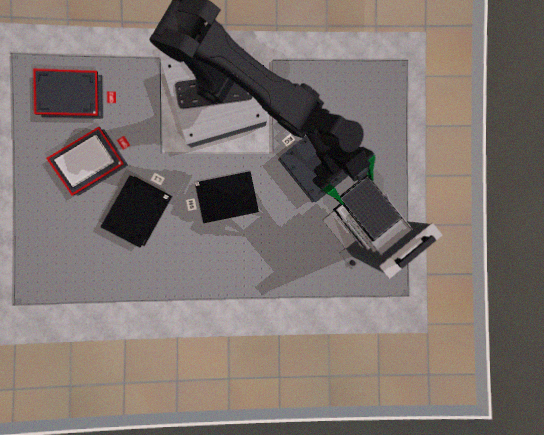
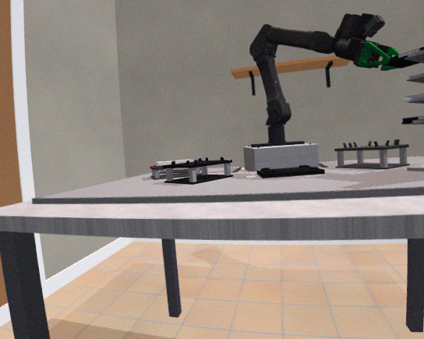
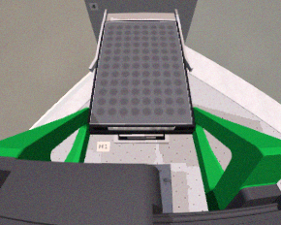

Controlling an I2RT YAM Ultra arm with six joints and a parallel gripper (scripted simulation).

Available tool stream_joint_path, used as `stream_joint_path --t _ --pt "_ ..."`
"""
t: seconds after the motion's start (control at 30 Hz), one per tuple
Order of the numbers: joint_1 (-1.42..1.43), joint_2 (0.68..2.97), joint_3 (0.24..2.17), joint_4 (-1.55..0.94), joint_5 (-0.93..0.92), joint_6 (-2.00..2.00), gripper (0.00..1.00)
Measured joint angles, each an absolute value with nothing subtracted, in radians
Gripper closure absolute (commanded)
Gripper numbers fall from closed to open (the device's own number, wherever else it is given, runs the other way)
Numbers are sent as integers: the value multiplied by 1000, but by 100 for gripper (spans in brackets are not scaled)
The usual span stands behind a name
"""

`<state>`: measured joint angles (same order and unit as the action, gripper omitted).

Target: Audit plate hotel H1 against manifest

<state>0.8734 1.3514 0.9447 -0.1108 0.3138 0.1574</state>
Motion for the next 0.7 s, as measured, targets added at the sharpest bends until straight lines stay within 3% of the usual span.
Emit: stream_joint_path --t 0.2,0.23,0.7 --pt "869 1364 949 -98 311 154 14" --pt "869 1363 949 -98 311 154 0" --pt "869 1365 949 -97 310 153 0"
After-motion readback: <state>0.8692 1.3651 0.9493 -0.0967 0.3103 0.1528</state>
